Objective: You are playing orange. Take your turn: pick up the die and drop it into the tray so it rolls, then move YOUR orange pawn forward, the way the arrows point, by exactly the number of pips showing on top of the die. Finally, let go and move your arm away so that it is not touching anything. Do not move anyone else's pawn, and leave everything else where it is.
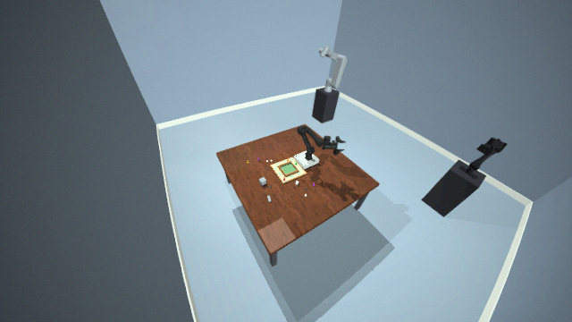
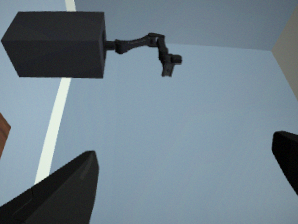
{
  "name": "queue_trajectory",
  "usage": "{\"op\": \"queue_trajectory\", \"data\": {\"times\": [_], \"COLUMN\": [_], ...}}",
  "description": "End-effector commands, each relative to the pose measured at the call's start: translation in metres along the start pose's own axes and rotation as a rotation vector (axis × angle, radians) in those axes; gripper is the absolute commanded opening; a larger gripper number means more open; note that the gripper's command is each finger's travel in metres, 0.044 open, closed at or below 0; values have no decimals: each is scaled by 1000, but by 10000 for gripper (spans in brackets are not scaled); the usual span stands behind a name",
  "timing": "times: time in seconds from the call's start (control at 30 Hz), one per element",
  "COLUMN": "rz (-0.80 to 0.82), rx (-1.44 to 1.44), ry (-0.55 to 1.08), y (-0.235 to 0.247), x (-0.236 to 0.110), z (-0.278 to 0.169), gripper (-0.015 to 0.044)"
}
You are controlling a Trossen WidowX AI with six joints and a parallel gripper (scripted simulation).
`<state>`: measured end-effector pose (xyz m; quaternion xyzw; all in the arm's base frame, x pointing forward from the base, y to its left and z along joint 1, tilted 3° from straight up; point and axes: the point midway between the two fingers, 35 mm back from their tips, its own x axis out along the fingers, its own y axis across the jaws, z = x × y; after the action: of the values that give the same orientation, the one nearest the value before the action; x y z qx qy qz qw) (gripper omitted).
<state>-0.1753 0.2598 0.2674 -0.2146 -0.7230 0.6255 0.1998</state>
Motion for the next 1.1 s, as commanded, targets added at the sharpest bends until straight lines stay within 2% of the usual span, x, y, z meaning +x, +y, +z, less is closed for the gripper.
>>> {"op": "queue_trajectory", "data": {"times": [0.0,0.13,0.33,0.53,0.8,1.0,1.07], "rz": [6,115,246,286,175,-1,-90], "rx": [11,227,632,1094,1663,1998,2112], "ry": [8,187,540,935,1503,1906,2084], "y": [1,23,67,116,175,205,214], "x": [0,-5,-41,-106,-225,-310,-342], "z": [-3,-55,-141,-206,-244,-238,-230], "gripper": [374,275,275,275,275,275,275]}}
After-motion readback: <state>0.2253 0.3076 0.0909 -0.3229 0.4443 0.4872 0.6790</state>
